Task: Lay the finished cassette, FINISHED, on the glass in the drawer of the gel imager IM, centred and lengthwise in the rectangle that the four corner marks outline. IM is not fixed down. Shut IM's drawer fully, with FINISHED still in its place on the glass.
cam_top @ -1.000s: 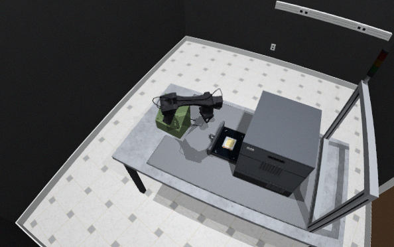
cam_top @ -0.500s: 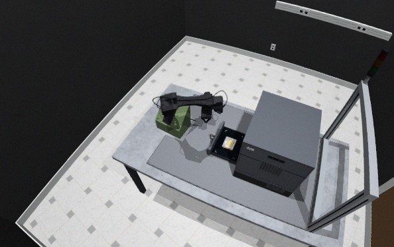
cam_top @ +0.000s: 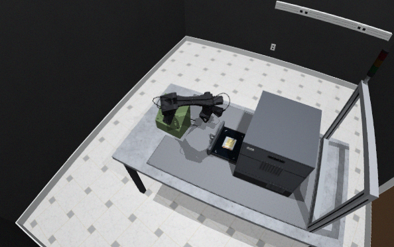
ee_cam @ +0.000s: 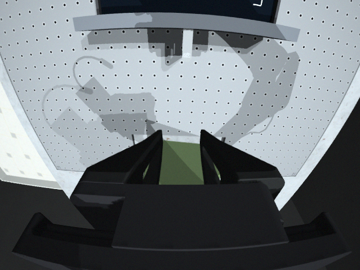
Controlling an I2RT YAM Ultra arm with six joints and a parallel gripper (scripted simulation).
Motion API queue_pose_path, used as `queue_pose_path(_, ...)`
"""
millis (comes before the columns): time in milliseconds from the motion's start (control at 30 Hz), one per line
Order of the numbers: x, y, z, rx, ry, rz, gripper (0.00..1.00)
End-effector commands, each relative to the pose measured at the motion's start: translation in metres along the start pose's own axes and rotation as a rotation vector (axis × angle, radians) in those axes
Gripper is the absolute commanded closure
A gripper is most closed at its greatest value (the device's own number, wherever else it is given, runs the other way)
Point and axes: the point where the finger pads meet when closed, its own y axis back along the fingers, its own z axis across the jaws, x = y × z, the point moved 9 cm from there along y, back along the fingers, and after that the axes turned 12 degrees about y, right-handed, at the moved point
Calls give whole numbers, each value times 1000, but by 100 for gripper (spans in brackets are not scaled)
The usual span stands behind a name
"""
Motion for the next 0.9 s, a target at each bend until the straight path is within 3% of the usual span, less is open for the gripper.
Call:
queue_pose_path(0, 5, -7, -4, 18, -48, -72, 65)
queue_pose_path(67, 7, -17, -4, 34, -49, -137, 65)
queue_pose_path(133, 7, -17, -4, 34, -49, -137, 65)
queue_pose_path(267, 12, -38, -4, 66, -50, -261, 65)
queue_pose_path(567, 0, -87, -4, 69, -25, -233, 65)
queue_pose_path(867, -6, -73, -7, 61, -45, -285, 65)
